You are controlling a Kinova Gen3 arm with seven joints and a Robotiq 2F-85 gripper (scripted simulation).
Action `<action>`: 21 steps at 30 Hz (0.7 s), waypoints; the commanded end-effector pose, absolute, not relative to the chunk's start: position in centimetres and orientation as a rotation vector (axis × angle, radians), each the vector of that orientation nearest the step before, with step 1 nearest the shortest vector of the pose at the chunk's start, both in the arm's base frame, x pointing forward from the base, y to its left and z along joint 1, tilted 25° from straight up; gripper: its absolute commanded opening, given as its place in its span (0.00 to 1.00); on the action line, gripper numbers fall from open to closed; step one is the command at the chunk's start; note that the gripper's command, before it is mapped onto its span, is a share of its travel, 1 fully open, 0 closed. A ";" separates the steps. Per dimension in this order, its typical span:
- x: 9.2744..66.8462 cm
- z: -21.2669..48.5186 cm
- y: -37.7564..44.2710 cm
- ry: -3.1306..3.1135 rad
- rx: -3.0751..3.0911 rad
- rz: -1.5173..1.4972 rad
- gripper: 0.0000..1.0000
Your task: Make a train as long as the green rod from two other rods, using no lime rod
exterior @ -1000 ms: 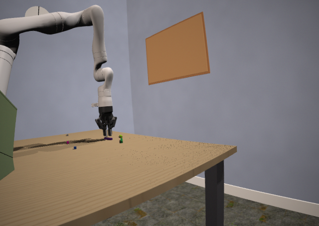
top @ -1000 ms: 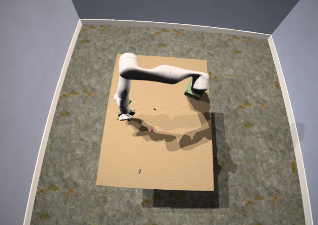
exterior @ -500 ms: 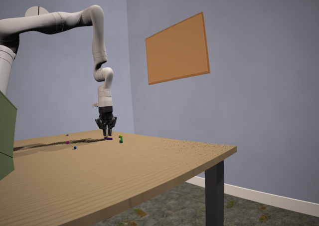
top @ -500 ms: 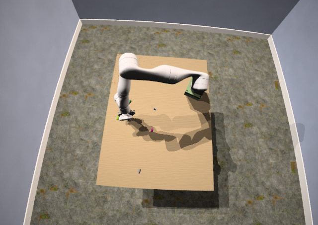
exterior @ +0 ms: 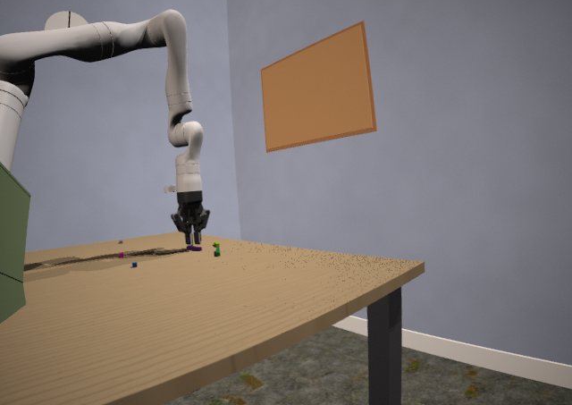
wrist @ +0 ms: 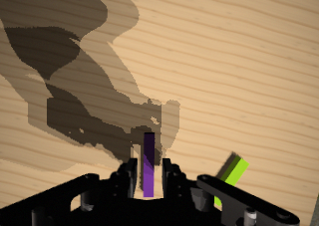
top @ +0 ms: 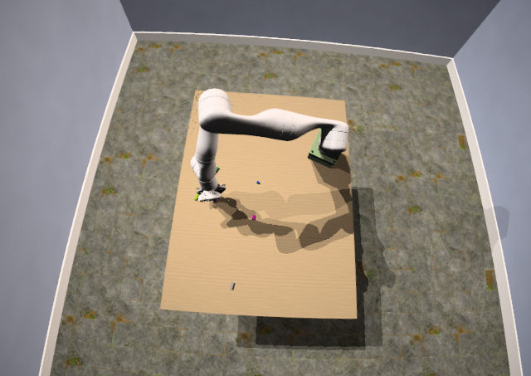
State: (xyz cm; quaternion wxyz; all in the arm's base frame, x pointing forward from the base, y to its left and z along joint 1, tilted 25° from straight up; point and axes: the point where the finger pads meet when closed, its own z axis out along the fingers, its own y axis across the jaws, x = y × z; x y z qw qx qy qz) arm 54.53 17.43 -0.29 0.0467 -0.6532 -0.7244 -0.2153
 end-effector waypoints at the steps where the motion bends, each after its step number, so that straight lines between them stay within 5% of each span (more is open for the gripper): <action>1: 54.6 -0.5 17.6 -2.211 -1.992 -0.657 0.24; 21: 54.8 -1.5 18.0 -2.211 -1.992 -0.657 0.24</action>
